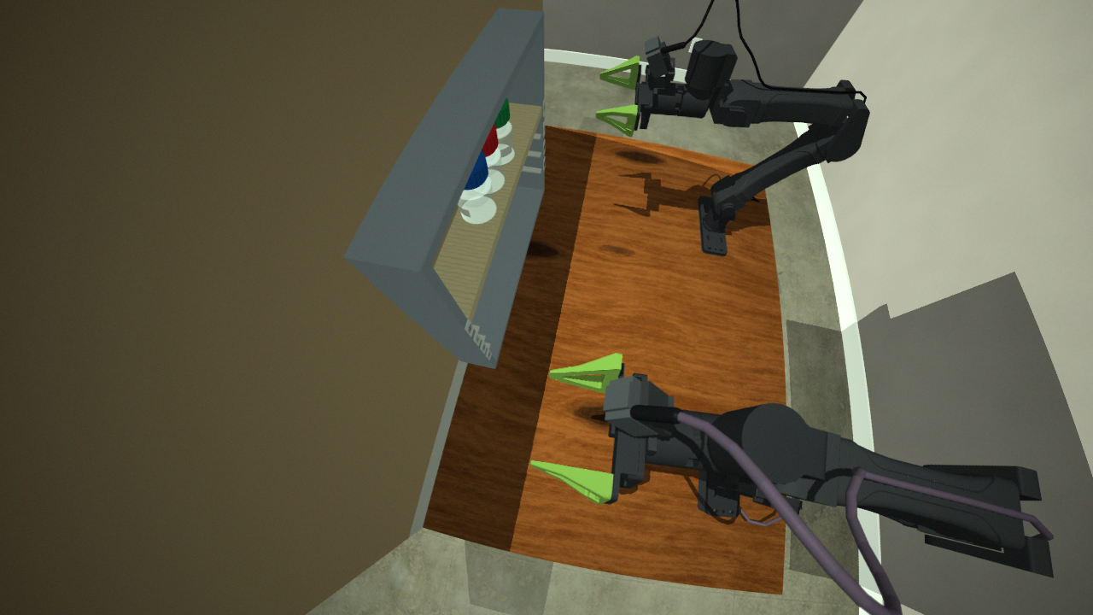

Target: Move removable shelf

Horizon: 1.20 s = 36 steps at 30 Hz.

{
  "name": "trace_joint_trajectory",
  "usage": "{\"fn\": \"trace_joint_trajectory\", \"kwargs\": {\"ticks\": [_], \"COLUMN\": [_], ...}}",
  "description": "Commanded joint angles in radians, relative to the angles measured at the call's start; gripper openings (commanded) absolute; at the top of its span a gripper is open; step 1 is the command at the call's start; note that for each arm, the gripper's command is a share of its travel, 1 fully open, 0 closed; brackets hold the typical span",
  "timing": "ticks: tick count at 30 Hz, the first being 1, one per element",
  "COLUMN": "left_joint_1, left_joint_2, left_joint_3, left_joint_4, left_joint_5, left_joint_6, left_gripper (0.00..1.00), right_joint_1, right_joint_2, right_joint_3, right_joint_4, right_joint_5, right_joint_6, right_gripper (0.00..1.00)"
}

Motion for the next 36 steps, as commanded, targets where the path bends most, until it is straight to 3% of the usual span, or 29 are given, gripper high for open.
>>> {"fn": "trace_joint_trajectory", "kwargs": {"ticks": [1, 36], "left_joint_1": [-0.017, -0.209], "left_joint_2": [-0.034, -0.044], "left_joint_3": [-0.009, -0.185], "left_joint_4": [0.038, 0.209], "left_joint_5": [-0.031, -0.213], "left_joint_6": [0.049, 0.383], "left_gripper": [1.00, 1.00], "right_joint_1": [0.012, 0.118], "right_joint_2": [-0.036, -0.095], "right_joint_3": [-0.007, -0.170], "right_joint_4": [0.043, 0.147], "right_joint_5": [0.021, 0.139], "right_joint_6": [-0.042, -0.373], "right_gripper": [1.00, 1.00]}}
